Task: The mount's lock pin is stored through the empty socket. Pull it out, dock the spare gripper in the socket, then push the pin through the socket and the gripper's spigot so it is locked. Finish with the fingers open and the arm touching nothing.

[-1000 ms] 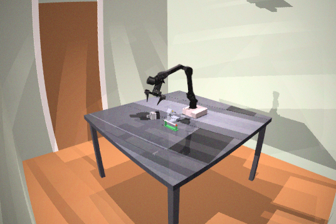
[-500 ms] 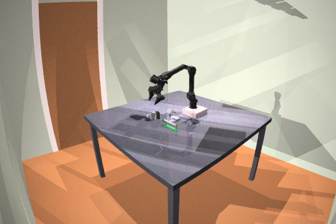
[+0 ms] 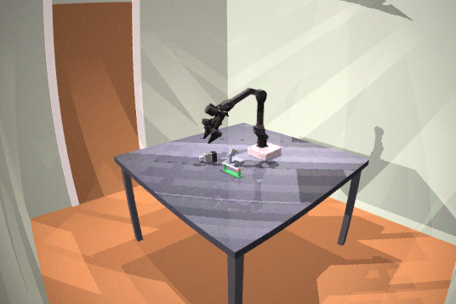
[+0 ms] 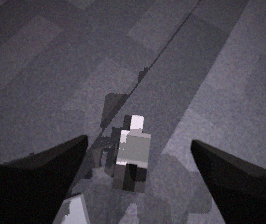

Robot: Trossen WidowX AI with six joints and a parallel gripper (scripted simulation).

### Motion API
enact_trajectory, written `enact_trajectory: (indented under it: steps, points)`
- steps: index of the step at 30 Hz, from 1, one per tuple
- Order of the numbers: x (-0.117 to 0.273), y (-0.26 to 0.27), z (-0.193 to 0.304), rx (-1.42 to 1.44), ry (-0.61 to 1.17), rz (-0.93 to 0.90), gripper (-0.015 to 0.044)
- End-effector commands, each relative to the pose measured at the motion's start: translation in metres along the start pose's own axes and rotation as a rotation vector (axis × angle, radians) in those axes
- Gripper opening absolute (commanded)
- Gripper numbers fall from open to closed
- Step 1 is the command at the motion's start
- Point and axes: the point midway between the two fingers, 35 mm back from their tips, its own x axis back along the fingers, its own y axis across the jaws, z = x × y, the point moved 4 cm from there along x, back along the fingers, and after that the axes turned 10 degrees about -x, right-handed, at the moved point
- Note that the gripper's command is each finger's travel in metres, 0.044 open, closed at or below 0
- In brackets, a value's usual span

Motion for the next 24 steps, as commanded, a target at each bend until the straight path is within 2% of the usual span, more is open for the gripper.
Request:
enact_trajectory:
  steps: [1,6,24]
  points:
    - [-0.023,-0.001,0.017,-0.044,0.028,0.019,0.044]
    - [-0.047,-0.003,0.034,-0.1,0.031,0.039,0.044]
    - [-0.07,-0.004,0.045,-0.102,0.031,0.039,0.044]
